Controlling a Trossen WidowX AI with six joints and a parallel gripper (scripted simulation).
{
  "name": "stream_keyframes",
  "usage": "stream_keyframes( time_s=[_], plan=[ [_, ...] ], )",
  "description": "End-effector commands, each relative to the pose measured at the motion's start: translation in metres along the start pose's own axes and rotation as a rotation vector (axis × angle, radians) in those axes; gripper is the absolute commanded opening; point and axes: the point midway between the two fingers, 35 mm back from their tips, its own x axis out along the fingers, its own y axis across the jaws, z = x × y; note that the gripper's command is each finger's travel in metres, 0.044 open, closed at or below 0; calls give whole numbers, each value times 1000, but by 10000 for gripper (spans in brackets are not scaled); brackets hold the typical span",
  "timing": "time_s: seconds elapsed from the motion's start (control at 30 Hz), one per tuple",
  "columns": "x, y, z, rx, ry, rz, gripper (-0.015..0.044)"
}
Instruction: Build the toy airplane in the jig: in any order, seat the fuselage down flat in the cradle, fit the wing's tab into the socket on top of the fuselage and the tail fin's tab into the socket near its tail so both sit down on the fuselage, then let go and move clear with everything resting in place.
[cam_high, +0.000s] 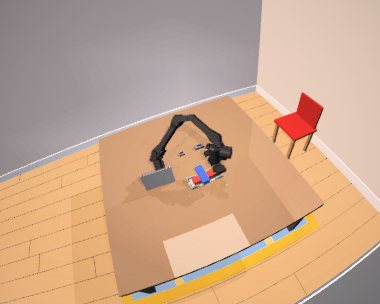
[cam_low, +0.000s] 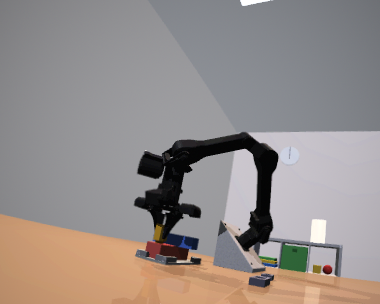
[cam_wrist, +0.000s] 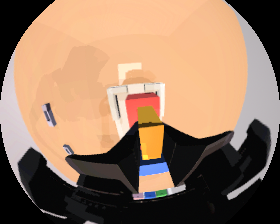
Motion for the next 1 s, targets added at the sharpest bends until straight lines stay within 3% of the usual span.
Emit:
stream_keyframes(
  time_s=[0.0,0.27,0.97],
  plan=[
    [-5,0,1,2,-4,-2,65],
    [-40,0,0,4,1,0,65],
    [-25,0,0,4,1,0,65]
  ],
)
